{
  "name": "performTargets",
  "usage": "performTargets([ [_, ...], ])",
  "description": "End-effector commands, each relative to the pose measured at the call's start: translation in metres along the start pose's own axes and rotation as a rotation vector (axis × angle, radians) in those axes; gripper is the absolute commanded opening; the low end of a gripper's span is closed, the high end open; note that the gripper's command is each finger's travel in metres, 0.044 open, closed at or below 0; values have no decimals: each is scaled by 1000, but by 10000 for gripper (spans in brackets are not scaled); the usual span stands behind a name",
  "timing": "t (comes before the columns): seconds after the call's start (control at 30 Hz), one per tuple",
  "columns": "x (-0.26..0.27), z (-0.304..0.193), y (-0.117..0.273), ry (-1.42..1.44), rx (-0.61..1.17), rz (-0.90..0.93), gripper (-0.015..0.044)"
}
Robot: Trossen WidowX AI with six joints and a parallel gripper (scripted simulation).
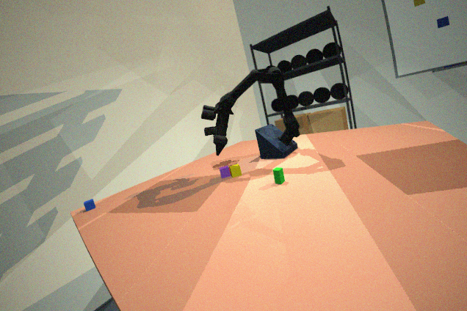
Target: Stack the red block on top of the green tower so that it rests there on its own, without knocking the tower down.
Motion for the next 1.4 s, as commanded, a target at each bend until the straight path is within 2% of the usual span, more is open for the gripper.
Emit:
performTargets([
  [0.0,33,-4,3,37,135,25,440],
  [0.37,104,-21,13,57,404,49,440],
  [0.67,102,-24,11,57,407,49,440],
  [0.9,103,-38,-21,57,408,50,440],
  [1.37,105,-42,-31,57,408,51,440],
])
Point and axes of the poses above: the point midway between the two fingers, 35 mm back from their tips, its own y axis back along the fingers, its own x axis across the jaws, z = x × y, the point moved 8 cm from there along y, back along the fingers, and after that the axes turned 12 degrees about -y, right-handed, at the moved point
